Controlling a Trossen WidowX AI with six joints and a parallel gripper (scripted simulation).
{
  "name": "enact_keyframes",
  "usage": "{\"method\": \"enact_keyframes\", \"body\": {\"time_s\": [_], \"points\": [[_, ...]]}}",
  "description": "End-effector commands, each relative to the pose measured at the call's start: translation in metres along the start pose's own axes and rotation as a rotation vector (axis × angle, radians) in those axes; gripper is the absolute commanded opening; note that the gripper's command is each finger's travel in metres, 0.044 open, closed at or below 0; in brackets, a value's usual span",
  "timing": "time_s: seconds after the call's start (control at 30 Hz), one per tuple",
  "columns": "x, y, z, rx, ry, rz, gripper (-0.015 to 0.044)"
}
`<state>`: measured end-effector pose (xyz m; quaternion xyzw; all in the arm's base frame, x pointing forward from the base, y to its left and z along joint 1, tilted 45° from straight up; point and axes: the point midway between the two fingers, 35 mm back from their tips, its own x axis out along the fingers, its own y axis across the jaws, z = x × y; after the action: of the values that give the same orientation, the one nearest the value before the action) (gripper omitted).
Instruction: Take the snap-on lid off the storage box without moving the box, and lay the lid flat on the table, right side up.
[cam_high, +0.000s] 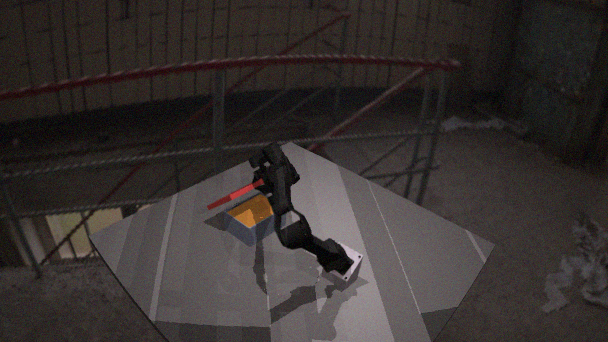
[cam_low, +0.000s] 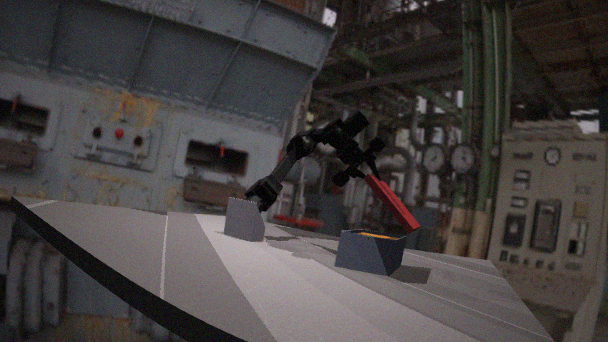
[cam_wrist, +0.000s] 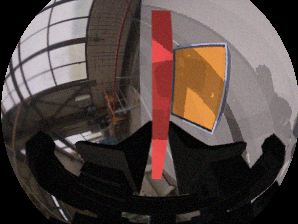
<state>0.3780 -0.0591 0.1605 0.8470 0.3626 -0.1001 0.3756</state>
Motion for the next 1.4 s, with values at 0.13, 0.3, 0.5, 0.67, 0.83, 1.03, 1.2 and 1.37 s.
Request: {"method": "enact_keyframes", "body": {"time_s": [0.13,0.3,0.5,0.67,0.83,1.03,1.2,1.37], "points": [[-0.002,-0.001,-0.017,0.003,-0.006,0.003,0.0],[-0.003,-0.002,-0.027,0.004,-0.006,0.003,0.0],[-0.004,-0.003,-0.039,0.004,-0.006,0.003,0.0],[-0.005,-0.004,-0.049,0.005,-0.005,0.003,0.0],[-0.006,-0.005,-0.059,0.005,-0.005,0.003,0.0],[-0.008,-0.006,-0.071,0.005,-0.005,0.003,0.0],[-0.009,-0.006,-0.081,0.006,-0.005,0.003,0.0],[-0.01,-0.007,-0.091,0.006,-0.005,0.003,0.0]]}}
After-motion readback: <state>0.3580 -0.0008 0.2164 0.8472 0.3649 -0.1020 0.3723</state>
